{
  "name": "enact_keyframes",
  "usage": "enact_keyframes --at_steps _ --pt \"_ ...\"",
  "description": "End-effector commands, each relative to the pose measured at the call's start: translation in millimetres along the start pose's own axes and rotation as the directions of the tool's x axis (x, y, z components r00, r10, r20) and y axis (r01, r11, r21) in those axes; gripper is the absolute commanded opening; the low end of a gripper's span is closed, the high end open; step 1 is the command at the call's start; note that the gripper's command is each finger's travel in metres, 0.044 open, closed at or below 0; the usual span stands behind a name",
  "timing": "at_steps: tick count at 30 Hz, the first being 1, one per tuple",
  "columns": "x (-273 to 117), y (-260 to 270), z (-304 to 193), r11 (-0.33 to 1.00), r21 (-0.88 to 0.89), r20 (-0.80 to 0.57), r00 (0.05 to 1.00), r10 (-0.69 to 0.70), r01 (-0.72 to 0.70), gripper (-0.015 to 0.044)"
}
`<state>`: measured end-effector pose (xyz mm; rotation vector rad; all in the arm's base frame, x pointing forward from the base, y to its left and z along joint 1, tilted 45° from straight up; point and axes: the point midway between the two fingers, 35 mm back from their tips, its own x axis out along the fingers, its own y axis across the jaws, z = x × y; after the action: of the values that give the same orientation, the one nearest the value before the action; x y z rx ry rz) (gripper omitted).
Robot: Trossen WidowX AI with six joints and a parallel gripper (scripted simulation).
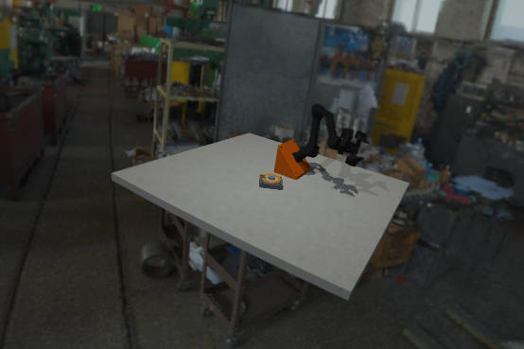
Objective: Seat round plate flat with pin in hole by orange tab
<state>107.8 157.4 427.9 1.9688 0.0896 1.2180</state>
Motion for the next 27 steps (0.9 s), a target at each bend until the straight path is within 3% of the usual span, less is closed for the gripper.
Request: enact_keyframes --at_steps 1,4,8,11,15,19,27 --pt "1.7 -2.9 -0.3 1.000 -0.021 -0.002 1.000 -0.010 0.010 0.0374" --pt "22.6 -46.1 2.2 0.943 -0.294 -0.004 0.986 -0.166 0.157 0.0295" --pt "43.2 -121.6 31.9 0.681 -0.632 0.062 0.900 -0.431 0.370 0.0190" --pt "43.6 -131.9 57.3 0.630 -0.649 0.142 0.882 -0.450 0.426 0.0111" --pt "43.5 -164.0 87.2 0.459 -0.728 0.210 0.803 -0.558 0.509 0.0006" --pt "39.7 -184.5 122.9 0.322 -0.754 0.294 0.732 -0.615 0.573 0.0000" --pt "1.5 -240.3 218.3 -0.087 -0.759 0.445 0.416 -0.793 0.645 0.0000"
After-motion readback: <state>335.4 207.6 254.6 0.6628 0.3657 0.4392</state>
